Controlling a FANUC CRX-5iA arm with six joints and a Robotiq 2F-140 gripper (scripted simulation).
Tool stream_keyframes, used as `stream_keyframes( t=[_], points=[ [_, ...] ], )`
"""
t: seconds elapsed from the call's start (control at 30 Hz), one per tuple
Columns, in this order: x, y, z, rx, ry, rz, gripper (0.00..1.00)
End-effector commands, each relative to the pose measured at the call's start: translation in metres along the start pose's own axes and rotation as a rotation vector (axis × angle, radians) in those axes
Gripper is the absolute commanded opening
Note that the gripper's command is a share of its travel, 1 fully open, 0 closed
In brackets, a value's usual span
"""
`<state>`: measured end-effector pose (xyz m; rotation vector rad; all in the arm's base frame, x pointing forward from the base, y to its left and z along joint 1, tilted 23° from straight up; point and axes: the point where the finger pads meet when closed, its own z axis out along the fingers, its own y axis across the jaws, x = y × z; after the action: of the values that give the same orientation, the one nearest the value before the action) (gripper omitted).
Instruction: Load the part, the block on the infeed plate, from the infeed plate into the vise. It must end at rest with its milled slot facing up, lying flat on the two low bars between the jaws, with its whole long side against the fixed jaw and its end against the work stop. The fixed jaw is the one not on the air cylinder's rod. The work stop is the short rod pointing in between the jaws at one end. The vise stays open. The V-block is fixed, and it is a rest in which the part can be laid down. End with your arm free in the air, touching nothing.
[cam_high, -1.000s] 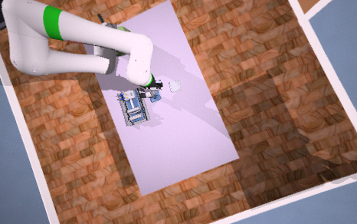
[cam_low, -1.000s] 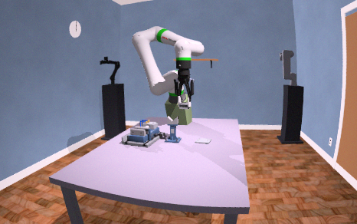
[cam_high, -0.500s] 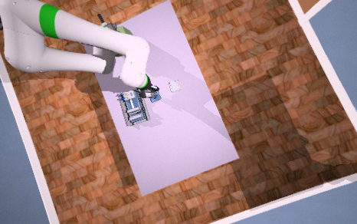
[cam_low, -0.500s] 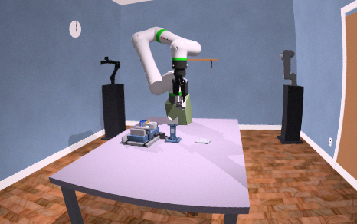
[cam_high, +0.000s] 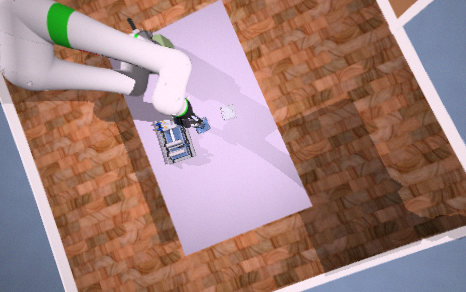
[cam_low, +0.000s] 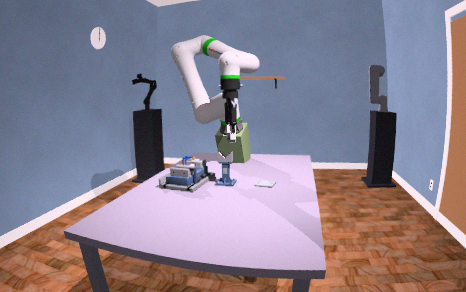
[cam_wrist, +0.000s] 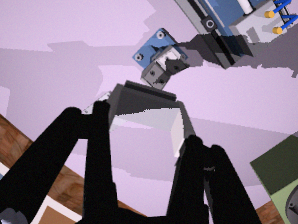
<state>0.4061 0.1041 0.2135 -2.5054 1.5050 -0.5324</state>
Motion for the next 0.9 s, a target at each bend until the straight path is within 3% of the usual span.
stream_keyframes(
  t=[0.0, 0.87],
  points=[
    [0.004, 0.003, 0.0, 0.003, 0.004, 0.09, 0.0],
    [0.02, 0.014, -0.001, 0.006, 0.005, 0.417, 0.0]
  ],
)
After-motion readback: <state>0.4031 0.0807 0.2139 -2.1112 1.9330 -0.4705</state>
